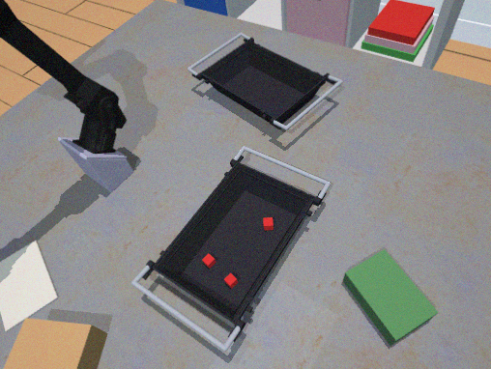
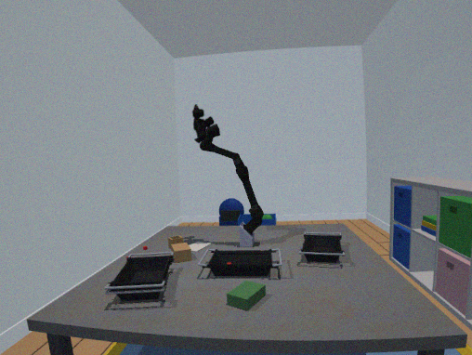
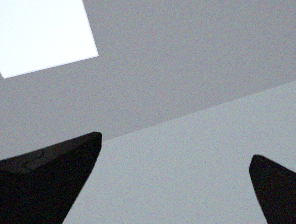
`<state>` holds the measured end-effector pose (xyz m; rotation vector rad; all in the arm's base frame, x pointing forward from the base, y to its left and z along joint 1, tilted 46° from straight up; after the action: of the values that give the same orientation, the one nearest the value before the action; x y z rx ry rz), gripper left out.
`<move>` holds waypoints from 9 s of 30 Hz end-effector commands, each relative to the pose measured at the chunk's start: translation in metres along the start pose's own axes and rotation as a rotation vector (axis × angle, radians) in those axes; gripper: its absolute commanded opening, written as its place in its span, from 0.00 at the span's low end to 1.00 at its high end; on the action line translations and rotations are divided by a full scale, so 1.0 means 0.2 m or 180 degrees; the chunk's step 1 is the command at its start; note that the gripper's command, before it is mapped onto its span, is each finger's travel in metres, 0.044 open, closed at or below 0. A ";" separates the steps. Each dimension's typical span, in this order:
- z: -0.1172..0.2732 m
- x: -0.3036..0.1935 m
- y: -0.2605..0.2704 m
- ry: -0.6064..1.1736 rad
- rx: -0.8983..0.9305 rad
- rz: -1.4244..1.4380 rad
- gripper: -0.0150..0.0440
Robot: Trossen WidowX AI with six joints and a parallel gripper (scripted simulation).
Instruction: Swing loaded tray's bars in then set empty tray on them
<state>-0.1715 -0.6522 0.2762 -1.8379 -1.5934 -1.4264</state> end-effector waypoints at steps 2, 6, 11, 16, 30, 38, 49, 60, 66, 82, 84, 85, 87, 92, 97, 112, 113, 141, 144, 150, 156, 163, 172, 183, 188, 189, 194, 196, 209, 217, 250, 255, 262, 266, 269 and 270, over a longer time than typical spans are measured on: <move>0.00 0.00 0.00 0.0000 0.0000 0.0000 0.84; 0.00 0.00 0.00 0.0000 0.0000 0.0000 0.67; 0.05 -0.15 0.13 0.0374 0.0169 0.0196 0.44; 0.21 -0.42 0.37 0.1059 0.0558 0.0563 0.40; 1.02 -1.01 0.96 0.2852 0.2110 0.1503 0.40; 1.60 -1.15 1.15 0.3681 0.3110 0.1893 0.40; 2.50 -1.11 1.25 0.4860 0.4830 0.2348 0.40; 3.29 -0.75 1.14 0.6047 0.6611 0.2390 0.40; 3.61 -0.45 1.04 0.6766 0.7458 0.2171 0.40; 3.75 -0.44 0.99 0.6849 0.7539 0.2134 0.40; 3.78 -0.45 0.98 0.6850 0.7540 0.2133 0.40; 3.80 -0.45 0.97 0.6850 0.7540 0.2132 0.40; 3.83 -0.46 0.96 0.6850 0.7541 0.2130 0.40; 3.91 -0.47 0.93 0.6853 0.7544 0.2125 0.40; 3.91 -0.47 0.93 0.6853 0.7544 0.2125 0.40; 3.80 -0.26 0.99 0.6859 0.7542 0.2126 0.40; 3.80 -0.25 0.99 0.6859 0.7542 0.2125 0.40; 3.77 -0.08 1.03 0.6879 0.7520 0.2105 0.40; 3.77 -0.08 1.03 0.6879 0.7520 0.2105 0.40; 3.77 -0.08 1.03 0.6879 0.7520 0.2105 0.40; 3.77 -0.08 1.03 0.6879 0.7520 0.2105 0.40; 3.77 -0.08 1.03 0.6879 0.7520 0.2105 0.40; 3.65 -0.06 1.08 0.6871 0.7522 0.2113 0.40; 3.93 0.42 1.29 0.6718 0.7530 0.2288 0.40; 4.05 0.82 1.37 0.6785 0.7530 0.2186 0.40; 4.07 0.91 1.38 0.6805 0.7535 0.2162 0.40; 4.13 1.18 1.37 0.6885 0.7558 0.2078 0.40; 4.13 1.18 1.37 0.6885 0.7558 0.2078 0.40; 4.25 1.15 1.34 0.6883 0.7559 0.2078 0.40; 4.37 1.13 1.29 0.6886 0.7562 0.2070 0.40; 4.21 0.84 1.30 0.6882 0.7557 0.2082 0.40; 4.26 0.77 1.28 0.6882 0.7557 0.2082 0.40; 4.16 0.80 1.32 0.6879 0.7555 0.2087 0.40; 4.07 0.84 1.36 0.6880 0.7554 0.2089 0.40; 4.05 0.85 1.37 0.6880 0.7554 0.2089 0.40; 4.08 0.83 1.36 0.6880 0.7531 0.2088 0.40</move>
<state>0.4251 -0.0277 0.1425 0.7689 -0.1882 0.0863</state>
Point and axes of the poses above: the point midway between the two fingers, 35 mm back from their tips, its own z axis back along the fingers, its own y axis across the jaws, x = y × z, the point moved 2 cm from there along z, back along the fingers, and after that the axes turned 10 degrees about z, right-handed, at the moved point
